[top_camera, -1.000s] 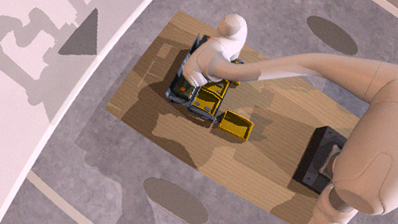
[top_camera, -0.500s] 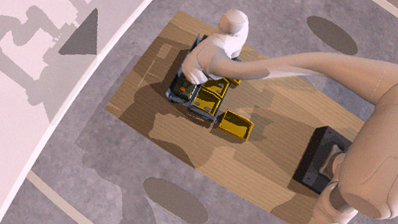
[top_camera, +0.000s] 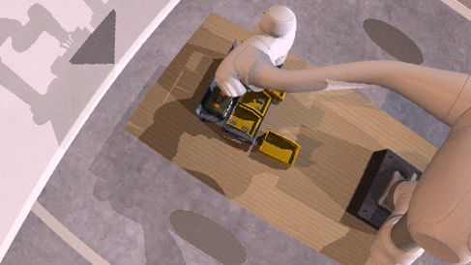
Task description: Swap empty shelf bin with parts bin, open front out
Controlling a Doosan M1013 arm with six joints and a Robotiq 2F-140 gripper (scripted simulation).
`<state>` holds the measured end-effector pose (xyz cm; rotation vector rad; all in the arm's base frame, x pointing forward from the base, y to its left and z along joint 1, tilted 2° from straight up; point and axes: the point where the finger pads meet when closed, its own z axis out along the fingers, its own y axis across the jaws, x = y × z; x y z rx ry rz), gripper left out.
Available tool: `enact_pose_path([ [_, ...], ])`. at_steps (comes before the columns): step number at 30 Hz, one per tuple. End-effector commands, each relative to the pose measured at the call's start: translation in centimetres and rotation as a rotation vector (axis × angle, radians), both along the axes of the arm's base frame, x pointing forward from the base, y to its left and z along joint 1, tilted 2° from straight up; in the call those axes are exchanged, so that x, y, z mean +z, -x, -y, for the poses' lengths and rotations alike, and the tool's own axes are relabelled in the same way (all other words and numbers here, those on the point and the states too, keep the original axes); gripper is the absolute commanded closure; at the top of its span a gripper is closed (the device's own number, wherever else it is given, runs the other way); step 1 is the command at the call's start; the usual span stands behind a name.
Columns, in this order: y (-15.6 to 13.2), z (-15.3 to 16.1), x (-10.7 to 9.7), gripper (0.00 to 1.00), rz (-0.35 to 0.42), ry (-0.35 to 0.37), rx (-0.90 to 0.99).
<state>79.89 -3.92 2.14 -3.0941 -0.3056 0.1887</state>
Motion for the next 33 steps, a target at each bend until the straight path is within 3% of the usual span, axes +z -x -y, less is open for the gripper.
enact_pose_path([
  [1,-0.1,0.1,1.4,0.85,0.003,-0.006,-0.004],
  [33,-0.1,0.1,3.7,0.85,0.003,-0.006,-0.004],
])
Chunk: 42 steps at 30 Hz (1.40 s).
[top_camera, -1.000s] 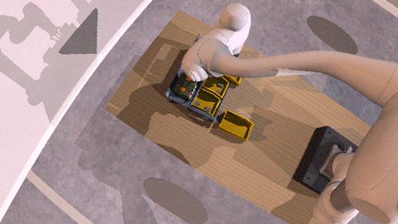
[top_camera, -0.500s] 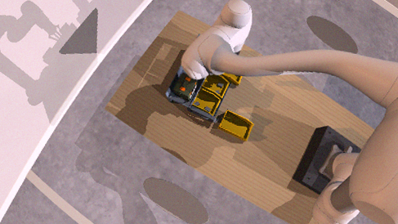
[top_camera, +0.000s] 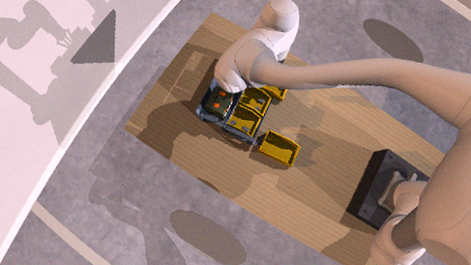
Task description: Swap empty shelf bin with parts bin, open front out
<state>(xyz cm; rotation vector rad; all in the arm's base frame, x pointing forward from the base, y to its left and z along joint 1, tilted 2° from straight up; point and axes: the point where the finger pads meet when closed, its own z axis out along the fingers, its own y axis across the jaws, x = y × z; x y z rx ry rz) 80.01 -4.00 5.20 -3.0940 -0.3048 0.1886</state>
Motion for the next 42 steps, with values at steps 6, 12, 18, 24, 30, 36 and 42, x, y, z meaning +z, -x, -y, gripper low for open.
enact_pose_path([
  [6,-0.03,0.06,0.65,0.85,0.003,-0.006,-0.003],
  [12,-0.03,0.06,0.65,0.85,0.003,-0.006,-0.003],
  [18,-0.03,0.06,0.65,0.9,0.003,-0.006,-0.003],
  [24,-0.03,0.06,0.65,0.9,0.003,-0.006,-0.003],
  [30,-0.03,0.06,0.65,0.9,0.003,-0.006,-0.003],
  [36,-0.03,0.06,0.65,0.9,0.003,-0.006,-0.003],
  [42,-0.03,0.06,0.65,0.9,0.003,-0.006,-0.003],
])
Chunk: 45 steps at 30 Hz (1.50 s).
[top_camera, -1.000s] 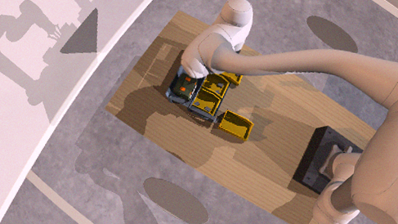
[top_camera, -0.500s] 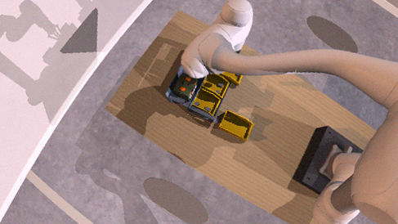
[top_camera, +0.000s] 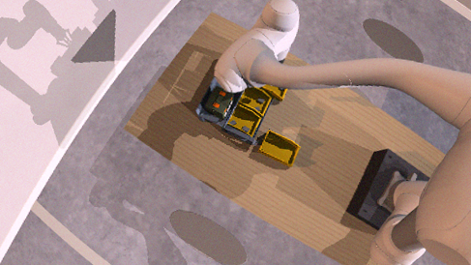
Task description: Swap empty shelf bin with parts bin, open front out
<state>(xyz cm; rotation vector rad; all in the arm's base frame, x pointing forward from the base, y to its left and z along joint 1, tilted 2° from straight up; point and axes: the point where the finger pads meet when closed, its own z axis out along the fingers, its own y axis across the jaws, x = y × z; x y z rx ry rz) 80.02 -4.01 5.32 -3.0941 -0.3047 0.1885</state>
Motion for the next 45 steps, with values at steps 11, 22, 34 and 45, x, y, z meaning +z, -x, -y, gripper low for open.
enact_pose_path([
  [11,2.4,2.0,0.0,0.9,0.032,-0.052,0.375],
  [22,8.0,5.7,-1.2,0.9,0.057,-0.091,0.929],
  [34,10.8,7.1,-1.9,0.9,0.097,-0.126,1.517],
  [45,10.8,7.1,-1.9,0.9,0.107,-0.13,1.56],
])
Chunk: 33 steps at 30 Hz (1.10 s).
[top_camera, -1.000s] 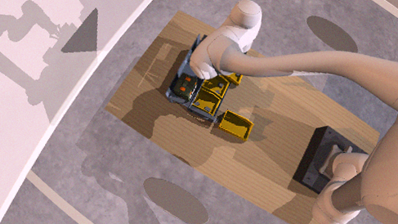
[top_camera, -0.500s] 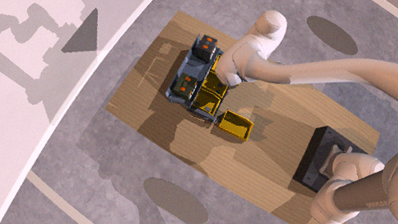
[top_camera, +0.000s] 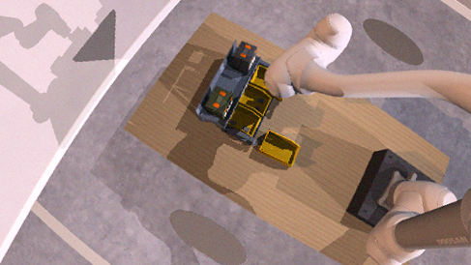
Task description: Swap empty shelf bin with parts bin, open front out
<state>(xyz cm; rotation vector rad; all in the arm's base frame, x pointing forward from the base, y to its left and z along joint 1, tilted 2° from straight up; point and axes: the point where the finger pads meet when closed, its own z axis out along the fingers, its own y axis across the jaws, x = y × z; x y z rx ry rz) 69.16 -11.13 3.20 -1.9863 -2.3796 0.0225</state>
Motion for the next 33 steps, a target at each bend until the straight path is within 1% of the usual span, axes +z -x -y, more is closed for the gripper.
enact_pose_path([
  [1,-0.06,0.02,0.26,0.9,0.011,-0.013,0.011],
  [27,-0.06,0.02,0.25,0.9,0.011,-0.013,0.011],
  [33,-0.05,0.01,-0.06,0.9,0.011,-0.013,0.011],
])
